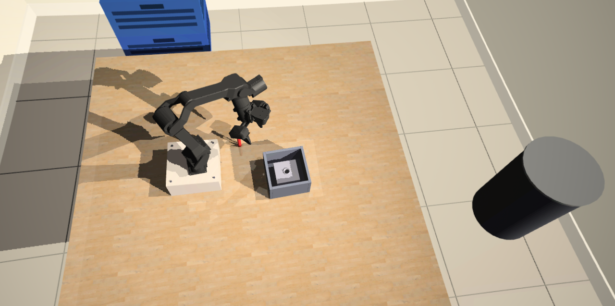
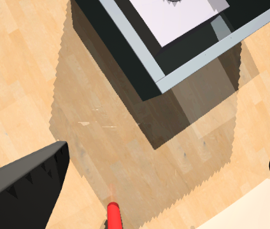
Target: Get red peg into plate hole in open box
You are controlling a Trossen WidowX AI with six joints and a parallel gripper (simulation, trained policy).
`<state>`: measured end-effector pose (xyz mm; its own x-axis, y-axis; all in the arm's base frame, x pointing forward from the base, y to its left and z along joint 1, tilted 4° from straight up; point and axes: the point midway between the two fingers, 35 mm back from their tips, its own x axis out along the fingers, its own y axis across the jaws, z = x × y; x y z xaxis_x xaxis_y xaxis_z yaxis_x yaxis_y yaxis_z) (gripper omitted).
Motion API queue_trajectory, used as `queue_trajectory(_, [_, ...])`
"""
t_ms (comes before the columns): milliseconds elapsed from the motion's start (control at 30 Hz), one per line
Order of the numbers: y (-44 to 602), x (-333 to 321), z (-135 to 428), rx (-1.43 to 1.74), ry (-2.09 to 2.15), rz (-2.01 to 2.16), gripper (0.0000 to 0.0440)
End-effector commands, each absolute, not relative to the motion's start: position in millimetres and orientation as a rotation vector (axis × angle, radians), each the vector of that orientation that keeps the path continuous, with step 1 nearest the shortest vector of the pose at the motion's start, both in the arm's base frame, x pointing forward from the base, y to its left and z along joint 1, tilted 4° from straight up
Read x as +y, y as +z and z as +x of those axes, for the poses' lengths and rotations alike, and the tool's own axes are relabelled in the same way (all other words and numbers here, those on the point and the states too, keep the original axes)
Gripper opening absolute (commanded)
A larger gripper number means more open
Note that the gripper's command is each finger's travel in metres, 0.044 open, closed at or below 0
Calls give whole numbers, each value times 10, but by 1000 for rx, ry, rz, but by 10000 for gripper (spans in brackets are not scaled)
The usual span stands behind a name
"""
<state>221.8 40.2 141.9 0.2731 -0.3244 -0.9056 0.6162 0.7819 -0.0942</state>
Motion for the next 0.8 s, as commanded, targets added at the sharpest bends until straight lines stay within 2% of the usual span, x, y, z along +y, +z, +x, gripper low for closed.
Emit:
queue_trajectory(0, [1255, 505, 2107, 1195, -685, 340, 440])
queue_trajectory(767, [237, 903, 1959, 1292, -818, 588, 440])
